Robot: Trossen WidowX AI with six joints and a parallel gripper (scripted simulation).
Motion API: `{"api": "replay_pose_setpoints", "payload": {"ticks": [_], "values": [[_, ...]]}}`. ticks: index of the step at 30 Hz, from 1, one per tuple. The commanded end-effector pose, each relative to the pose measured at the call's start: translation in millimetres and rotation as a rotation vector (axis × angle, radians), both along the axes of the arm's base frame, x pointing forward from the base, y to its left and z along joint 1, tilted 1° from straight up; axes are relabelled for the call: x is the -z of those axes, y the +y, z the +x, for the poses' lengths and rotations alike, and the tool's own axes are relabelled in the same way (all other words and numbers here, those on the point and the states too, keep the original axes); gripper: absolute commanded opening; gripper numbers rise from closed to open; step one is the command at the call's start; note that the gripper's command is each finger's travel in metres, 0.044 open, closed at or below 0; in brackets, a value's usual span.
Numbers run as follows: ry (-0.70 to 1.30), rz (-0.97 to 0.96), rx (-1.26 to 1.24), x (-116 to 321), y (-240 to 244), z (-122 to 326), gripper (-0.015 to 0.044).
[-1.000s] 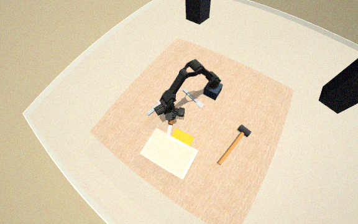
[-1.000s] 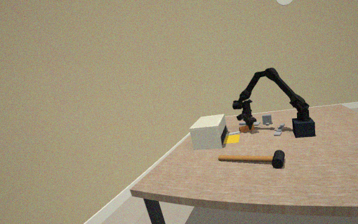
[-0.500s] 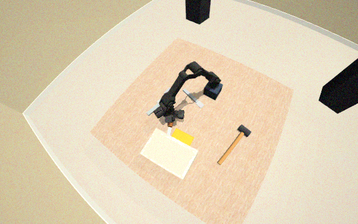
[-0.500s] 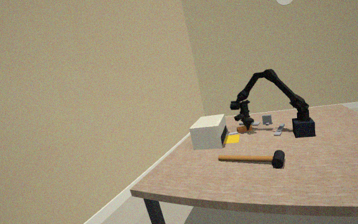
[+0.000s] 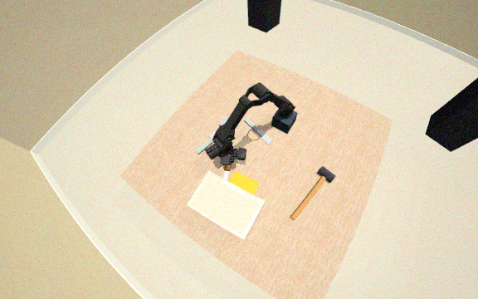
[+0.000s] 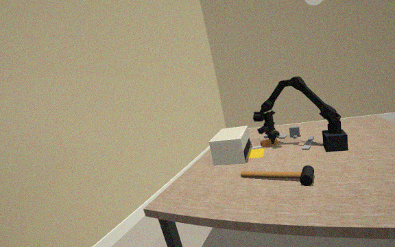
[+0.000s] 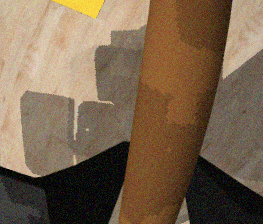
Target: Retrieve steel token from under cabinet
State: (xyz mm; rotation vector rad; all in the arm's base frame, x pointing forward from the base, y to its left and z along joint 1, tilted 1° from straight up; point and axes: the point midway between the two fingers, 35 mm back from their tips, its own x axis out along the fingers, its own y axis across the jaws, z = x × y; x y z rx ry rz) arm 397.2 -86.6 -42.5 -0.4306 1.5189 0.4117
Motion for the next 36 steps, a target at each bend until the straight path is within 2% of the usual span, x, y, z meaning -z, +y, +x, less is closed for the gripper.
{"api": "replay_pose_setpoints", "payload": {"ticks": [1, 36], "values": [[0.004, 0.001, -0.003, 0.9, 6.5, -3.6, 0.0], [0.005, 0.003, -0.003, 2.5, 34.6, -21.1, 0.0]]}}
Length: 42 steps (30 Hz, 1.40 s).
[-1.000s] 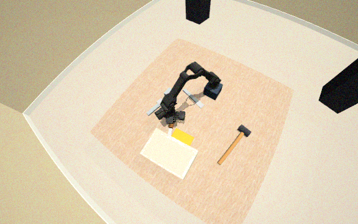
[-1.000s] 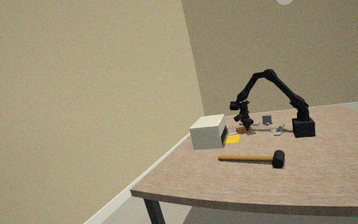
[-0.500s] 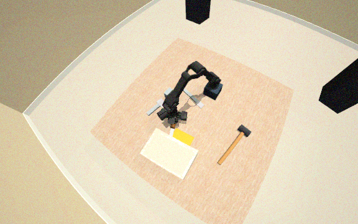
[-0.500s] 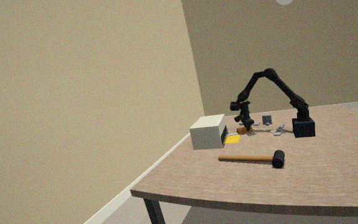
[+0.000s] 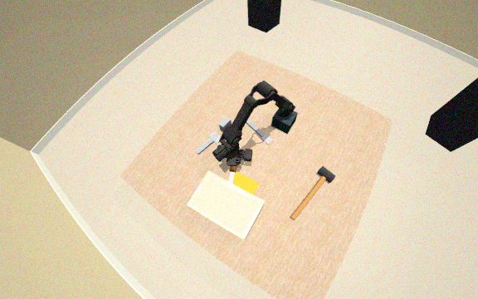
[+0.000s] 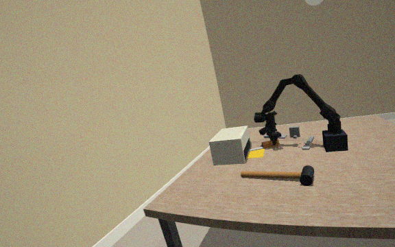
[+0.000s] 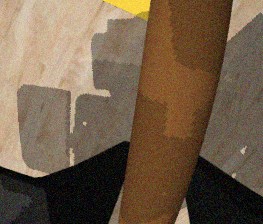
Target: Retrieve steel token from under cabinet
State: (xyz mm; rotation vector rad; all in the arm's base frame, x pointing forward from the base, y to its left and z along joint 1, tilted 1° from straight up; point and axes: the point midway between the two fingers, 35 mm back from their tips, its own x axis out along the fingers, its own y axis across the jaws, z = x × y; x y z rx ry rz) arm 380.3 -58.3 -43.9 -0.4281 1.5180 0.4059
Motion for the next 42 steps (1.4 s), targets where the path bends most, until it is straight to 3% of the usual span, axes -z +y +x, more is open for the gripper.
{"api": "replay_pose_setpoints", "payload": {"ticks": [1, 42], "values": [[0.008, 0.005, -0.008, 1.2, 7.1, -4.6, 0.0], [0.009, 0.007, -0.008, 1.8, 36.1, -22.3, 0.0]]}}
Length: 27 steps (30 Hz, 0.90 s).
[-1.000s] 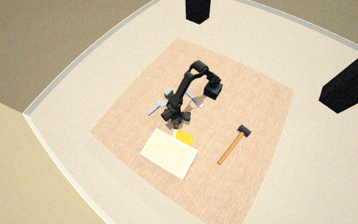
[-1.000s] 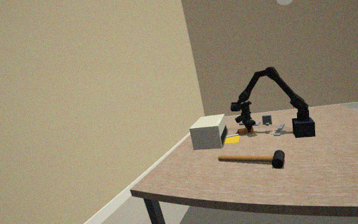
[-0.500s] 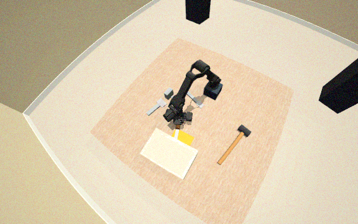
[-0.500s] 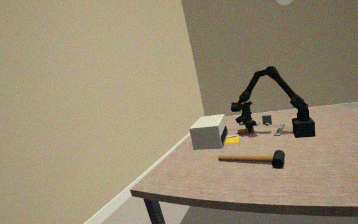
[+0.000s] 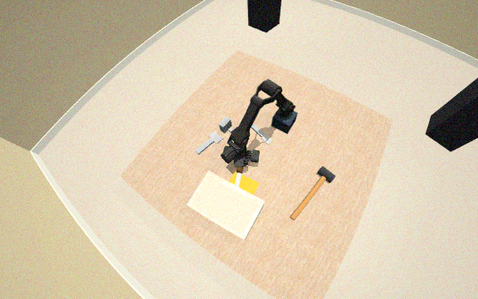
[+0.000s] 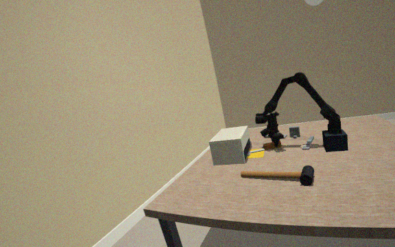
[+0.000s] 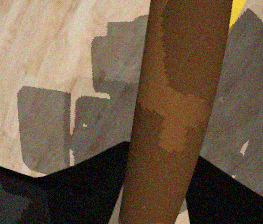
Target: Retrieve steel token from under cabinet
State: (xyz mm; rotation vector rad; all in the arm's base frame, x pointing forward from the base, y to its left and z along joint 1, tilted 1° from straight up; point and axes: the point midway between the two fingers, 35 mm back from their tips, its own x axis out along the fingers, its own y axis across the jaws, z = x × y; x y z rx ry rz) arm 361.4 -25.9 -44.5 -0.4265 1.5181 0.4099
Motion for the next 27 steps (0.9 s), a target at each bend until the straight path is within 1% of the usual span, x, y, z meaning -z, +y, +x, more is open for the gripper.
{"api": "replay_pose_setpoints", "payload": {"ticks": [1, 27], "values": [[0.008, 0.004, -0.006, 1.1, 3.8, -3.3, 0.0], [0.009, 0.002, -0.006, 1.6, -12.8, -25.7, 0.0]]}}
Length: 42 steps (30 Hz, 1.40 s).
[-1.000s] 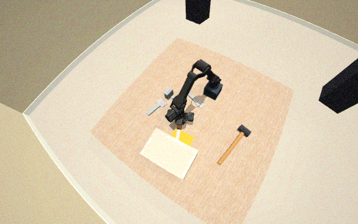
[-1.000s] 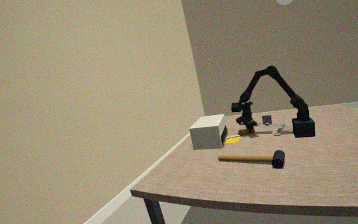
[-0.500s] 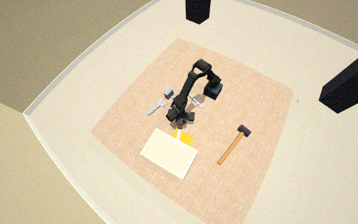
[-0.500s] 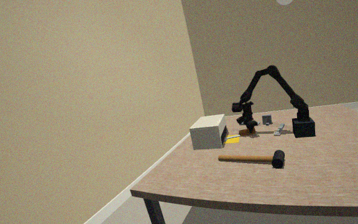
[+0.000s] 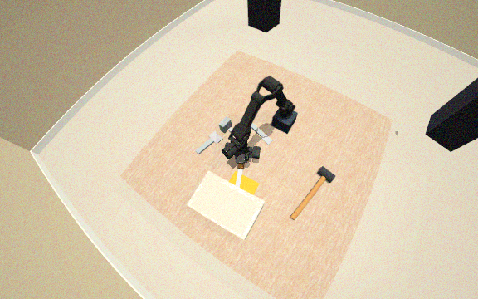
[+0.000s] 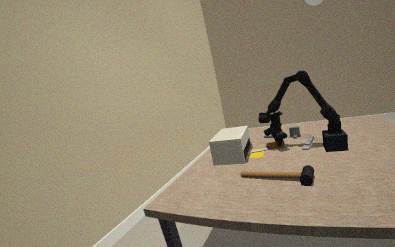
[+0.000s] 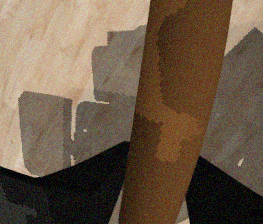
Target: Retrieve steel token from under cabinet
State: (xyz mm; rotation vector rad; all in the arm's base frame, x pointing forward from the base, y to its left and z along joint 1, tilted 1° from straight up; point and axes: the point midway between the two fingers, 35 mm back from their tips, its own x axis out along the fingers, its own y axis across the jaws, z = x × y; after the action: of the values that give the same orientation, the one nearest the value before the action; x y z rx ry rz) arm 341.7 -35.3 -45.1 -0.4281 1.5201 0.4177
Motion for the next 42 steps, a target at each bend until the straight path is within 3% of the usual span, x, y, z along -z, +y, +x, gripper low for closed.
{"api": "replay_pose_setpoints", "payload": {"ticks": [1, 42], "values": [[0.005, -0.001, -0.001, 1.0, -4.2, -7.1, 0.0], [0.009, -0.003, -0.001, 1.7, -38.9, -56.5, 0.0]]}}
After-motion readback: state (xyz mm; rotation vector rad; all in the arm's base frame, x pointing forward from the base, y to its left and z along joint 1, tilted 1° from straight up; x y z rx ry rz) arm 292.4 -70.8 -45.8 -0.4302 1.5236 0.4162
